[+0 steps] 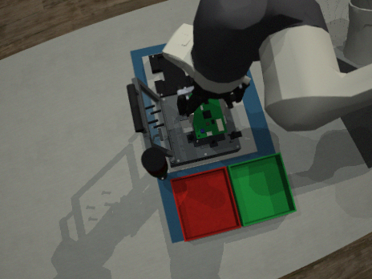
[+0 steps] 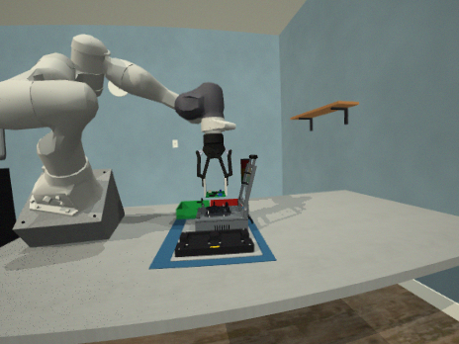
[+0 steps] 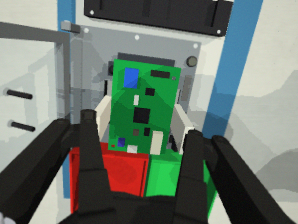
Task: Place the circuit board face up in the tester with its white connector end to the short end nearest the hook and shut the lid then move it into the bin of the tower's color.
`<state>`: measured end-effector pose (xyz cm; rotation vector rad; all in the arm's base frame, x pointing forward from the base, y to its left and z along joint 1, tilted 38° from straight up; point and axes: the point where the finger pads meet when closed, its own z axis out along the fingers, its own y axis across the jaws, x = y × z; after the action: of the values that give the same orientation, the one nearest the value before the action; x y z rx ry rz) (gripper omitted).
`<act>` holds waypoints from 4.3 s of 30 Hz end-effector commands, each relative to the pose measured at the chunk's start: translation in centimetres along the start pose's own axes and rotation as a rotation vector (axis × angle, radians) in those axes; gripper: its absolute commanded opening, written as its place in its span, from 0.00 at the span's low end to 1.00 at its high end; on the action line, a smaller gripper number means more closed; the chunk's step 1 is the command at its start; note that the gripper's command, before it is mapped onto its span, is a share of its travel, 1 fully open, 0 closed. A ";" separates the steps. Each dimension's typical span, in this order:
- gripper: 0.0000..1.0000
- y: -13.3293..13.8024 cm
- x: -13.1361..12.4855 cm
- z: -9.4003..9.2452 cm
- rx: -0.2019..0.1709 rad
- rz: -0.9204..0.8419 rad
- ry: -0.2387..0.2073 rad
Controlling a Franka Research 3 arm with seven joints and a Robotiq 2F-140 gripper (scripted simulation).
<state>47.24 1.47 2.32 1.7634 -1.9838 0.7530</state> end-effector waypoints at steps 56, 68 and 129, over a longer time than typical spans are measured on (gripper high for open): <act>0.46 0.1 -0.2 0.0 0.001 -0.002 -0.002; 0.46 0.1 -0.2 0.0 0.001 -0.002 -0.002; 0.46 0.1 -0.1 4.3 0.002 -0.002 -0.002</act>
<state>47.19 -0.81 -1.01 1.7597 -1.9890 0.7458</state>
